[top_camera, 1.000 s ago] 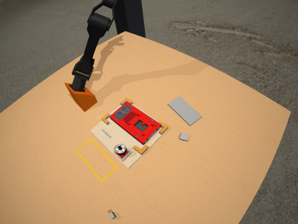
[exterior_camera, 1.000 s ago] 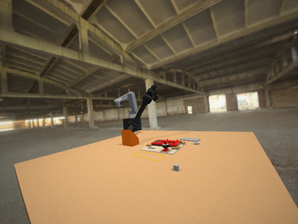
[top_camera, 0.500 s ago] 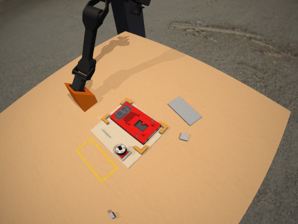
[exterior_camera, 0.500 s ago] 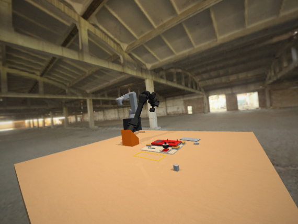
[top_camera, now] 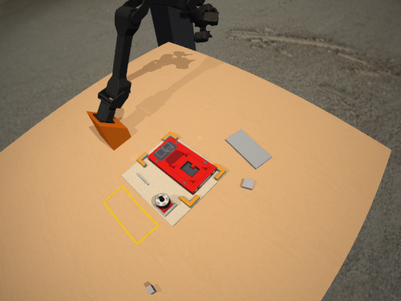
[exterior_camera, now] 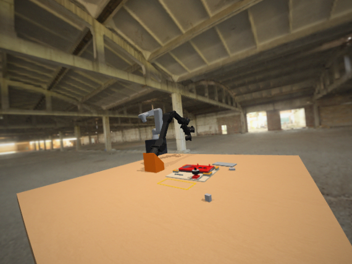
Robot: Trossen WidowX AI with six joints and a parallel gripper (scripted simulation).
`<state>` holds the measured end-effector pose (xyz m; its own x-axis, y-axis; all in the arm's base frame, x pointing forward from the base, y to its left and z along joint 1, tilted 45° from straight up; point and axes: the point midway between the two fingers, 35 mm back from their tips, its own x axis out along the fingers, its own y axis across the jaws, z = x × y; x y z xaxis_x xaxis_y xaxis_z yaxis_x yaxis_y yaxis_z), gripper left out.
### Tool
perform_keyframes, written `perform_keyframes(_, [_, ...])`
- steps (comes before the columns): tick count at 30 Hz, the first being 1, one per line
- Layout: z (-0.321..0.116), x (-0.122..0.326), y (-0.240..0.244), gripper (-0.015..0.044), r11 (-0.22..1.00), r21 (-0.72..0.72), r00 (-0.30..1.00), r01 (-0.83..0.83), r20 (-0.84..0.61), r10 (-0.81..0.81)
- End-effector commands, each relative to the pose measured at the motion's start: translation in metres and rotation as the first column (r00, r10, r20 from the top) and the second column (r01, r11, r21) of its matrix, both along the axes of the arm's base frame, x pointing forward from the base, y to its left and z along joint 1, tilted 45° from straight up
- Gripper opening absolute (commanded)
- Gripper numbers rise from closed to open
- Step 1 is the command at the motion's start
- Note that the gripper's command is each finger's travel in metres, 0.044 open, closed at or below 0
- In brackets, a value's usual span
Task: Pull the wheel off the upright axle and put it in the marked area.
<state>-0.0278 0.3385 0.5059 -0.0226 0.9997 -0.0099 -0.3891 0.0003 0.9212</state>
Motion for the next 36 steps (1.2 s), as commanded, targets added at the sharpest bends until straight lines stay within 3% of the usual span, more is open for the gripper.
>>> perform_keyframes(1, [-0.018, 0.027, 0.015, 0.03, 0.996, -0.06, 0.995, 0.068, 0.082, -0.063])
perform_keyframes(9, [-0.058, 0.093, 0.037, 0.03, 0.96, -0.186, 0.958, 0.211, 0.233, -0.166])
perform_keyframes(20, [-0.126, 0.187, 0.046, 0.03, 0.857, -0.394, 0.911, 0.332, 0.371, -0.182])
perform_keyframes(36, [-0.23, 0.326, -0.014, 0.03, 0.639, -0.655, 0.899, 0.403, 0.416, -0.14])
